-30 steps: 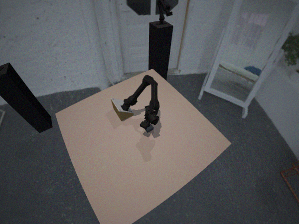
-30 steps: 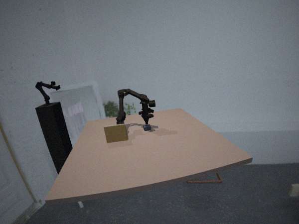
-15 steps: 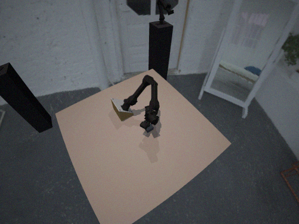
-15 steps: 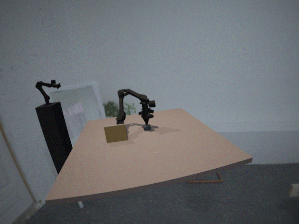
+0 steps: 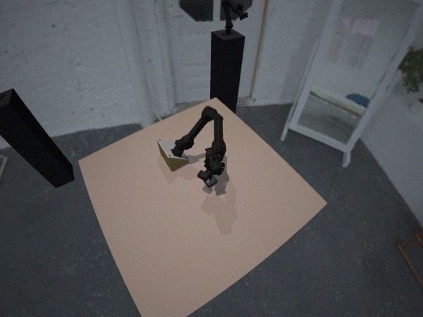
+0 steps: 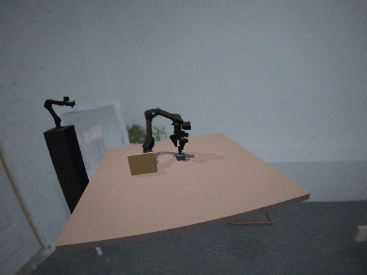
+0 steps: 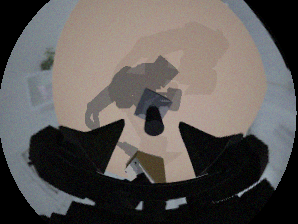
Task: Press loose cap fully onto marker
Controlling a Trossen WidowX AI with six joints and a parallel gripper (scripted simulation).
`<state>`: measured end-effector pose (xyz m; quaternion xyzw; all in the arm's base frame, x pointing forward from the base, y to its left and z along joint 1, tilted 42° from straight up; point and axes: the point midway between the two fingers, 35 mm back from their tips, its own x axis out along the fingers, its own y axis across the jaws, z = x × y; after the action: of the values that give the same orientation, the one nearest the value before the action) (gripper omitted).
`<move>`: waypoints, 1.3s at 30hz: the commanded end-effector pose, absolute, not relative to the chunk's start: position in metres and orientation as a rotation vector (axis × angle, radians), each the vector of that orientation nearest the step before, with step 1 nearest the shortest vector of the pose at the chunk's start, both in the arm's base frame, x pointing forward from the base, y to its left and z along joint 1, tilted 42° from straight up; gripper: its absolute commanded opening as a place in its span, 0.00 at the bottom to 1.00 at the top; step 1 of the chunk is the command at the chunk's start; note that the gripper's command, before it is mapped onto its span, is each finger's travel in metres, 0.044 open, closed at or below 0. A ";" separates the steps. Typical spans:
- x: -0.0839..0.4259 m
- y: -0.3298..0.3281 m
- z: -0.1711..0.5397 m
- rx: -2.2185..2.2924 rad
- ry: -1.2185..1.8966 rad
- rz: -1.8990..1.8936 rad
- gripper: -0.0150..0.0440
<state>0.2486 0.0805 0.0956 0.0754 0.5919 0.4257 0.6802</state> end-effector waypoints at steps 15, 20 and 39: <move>0.253 0.048 0.129 0.486 1.493 0.663 0.60; 0.253 0.048 0.129 0.486 1.493 0.663 0.38; 0.252 0.053 0.124 0.486 1.493 0.663 0.25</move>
<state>0.2531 0.0498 0.1264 0.2120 0.6585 0.2936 0.6597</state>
